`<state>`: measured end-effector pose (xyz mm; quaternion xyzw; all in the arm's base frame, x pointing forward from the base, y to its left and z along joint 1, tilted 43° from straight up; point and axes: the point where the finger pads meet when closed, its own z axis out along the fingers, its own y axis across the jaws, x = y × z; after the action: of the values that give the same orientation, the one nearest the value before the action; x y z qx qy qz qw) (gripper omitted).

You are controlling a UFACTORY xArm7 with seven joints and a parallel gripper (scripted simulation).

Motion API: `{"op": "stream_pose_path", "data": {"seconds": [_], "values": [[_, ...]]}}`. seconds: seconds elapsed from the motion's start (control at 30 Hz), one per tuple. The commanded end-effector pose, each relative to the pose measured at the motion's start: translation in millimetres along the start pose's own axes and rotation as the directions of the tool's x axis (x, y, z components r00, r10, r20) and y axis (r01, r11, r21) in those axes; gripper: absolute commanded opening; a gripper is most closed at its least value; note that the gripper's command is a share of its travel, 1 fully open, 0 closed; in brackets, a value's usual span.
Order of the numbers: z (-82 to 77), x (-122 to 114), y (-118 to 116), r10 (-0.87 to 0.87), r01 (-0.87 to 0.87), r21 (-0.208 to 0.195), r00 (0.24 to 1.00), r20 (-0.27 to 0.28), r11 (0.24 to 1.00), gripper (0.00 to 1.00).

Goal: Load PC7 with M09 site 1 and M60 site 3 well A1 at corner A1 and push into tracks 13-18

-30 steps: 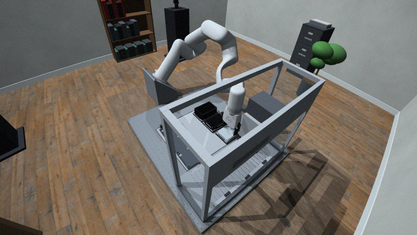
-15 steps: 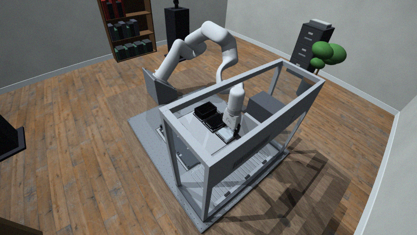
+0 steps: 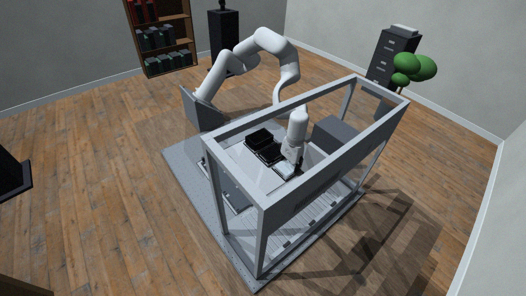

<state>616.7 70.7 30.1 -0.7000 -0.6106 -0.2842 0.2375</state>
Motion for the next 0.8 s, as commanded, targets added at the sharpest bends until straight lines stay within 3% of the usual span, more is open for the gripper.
{"op": "stream_pose_path", "data": {"seconds": [0.0, 0.13, 0.17, 0.77], "values": [[-2.6, -0.8, 1.8, 0.000, 0.000, -0.005, 1.000, 0.002, 1.000, 1.00], [-2.6, -0.8, 1.8, 0.000, 0.000, -0.005, 1.000, 0.002, 1.000, 1.00], [-3.2, -0.8, 1.8, 0.000, 0.000, -0.005, 1.000, 0.002, 1.000, 0.00], [-3.1, -0.7, 1.7, 0.000, 0.000, -0.005, 1.000, 0.002, 1.000, 0.00]]}}
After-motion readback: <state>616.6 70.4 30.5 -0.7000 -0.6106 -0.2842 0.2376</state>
